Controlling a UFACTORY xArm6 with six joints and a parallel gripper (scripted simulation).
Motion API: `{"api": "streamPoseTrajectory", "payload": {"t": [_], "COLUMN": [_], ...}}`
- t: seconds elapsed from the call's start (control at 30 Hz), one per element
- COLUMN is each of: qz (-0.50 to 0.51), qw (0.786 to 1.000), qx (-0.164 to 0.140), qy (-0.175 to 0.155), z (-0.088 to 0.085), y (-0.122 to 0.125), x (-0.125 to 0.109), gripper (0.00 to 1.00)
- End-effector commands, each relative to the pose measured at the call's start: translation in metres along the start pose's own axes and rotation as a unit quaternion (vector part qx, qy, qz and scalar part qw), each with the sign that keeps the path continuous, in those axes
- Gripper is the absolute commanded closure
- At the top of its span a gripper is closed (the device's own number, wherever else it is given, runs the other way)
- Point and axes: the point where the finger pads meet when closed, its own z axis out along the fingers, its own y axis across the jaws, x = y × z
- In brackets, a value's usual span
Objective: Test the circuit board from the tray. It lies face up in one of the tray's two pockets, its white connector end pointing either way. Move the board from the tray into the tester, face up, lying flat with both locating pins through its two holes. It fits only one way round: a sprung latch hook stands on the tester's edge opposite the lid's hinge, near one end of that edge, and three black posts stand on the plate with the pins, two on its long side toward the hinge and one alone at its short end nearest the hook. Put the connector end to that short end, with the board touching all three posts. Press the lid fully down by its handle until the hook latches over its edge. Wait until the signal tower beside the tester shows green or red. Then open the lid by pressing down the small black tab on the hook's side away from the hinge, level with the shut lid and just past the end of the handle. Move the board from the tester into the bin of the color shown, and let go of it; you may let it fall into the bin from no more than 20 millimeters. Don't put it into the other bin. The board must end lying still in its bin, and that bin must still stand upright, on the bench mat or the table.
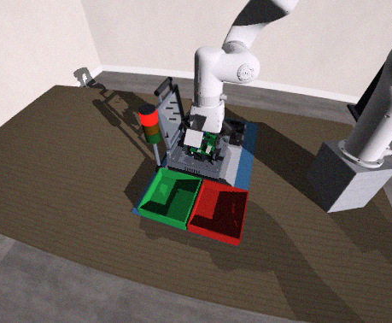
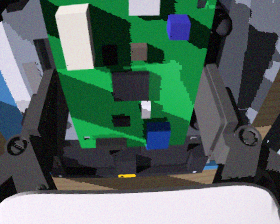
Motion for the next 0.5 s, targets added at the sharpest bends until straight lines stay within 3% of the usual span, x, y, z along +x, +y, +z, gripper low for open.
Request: {"api": "streamPoseTrajectory", "payload": {"t": [0.0, 0.47], "qz": [0.0, 0.0], "qw": [1.0, 1.0], "qx": [-0.002, -0.002], "qy": [0.0, 0.0], "z": [-0.0029, -0.0053], "y": [0.0017, 0.0017], "x": [0.0001, 0.0001], "gripper": [0.21, 0.21]}}
